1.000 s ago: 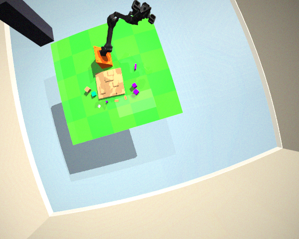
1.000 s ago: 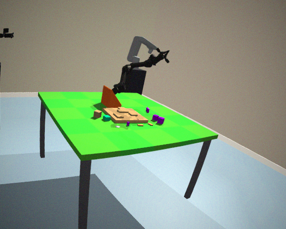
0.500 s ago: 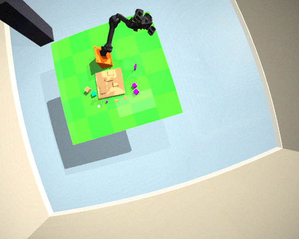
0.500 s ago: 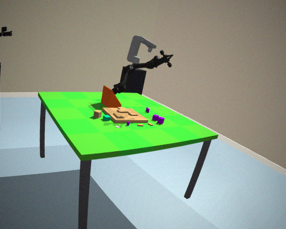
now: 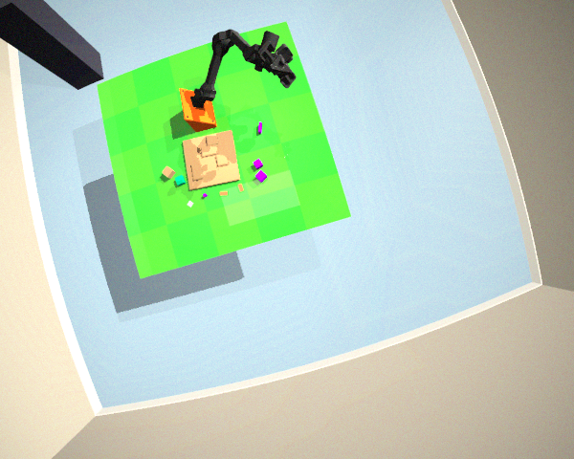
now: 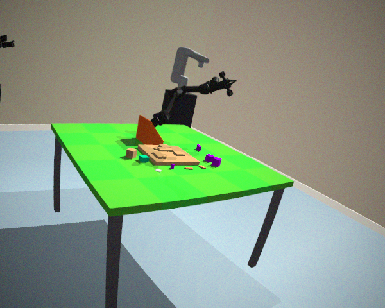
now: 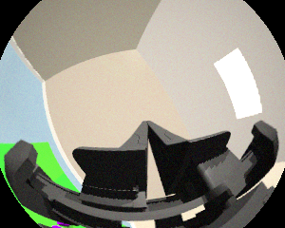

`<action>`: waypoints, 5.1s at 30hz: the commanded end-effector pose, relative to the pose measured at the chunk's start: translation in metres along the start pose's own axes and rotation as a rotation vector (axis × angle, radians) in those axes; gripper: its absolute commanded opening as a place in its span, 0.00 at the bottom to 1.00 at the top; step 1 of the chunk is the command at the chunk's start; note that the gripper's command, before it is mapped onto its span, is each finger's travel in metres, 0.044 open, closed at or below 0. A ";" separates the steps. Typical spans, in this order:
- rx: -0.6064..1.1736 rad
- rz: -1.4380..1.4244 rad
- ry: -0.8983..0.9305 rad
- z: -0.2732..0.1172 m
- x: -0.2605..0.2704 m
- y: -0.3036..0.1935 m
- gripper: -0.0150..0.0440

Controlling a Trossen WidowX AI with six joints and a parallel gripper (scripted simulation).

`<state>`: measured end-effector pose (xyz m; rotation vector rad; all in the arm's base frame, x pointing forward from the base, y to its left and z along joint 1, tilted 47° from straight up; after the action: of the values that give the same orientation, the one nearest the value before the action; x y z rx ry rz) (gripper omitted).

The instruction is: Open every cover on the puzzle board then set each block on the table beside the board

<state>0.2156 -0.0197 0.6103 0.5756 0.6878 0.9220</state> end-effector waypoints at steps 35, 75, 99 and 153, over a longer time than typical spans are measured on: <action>0.455 -0.048 0.397 0.008 0.096 -0.170 0.25; 1.034 0.134 0.801 -0.082 0.165 -0.335 0.25; 1.454 0.417 0.970 -0.175 0.185 -0.397 0.25; 2.045 1.043 1.033 -0.298 0.197 -0.411 0.25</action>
<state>0.2905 -0.0049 0.0722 2.4830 2.4170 1.1519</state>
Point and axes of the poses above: the point midway between the two fingers, 35 mm back from their tips, its own z axis out along the fingers, its own x axis across the jaws, y = z × x, the point moved 2 cm from there along -z, back along the fingers, and after that the axes turned 5 degrees about -z, right-handed, at the moved point
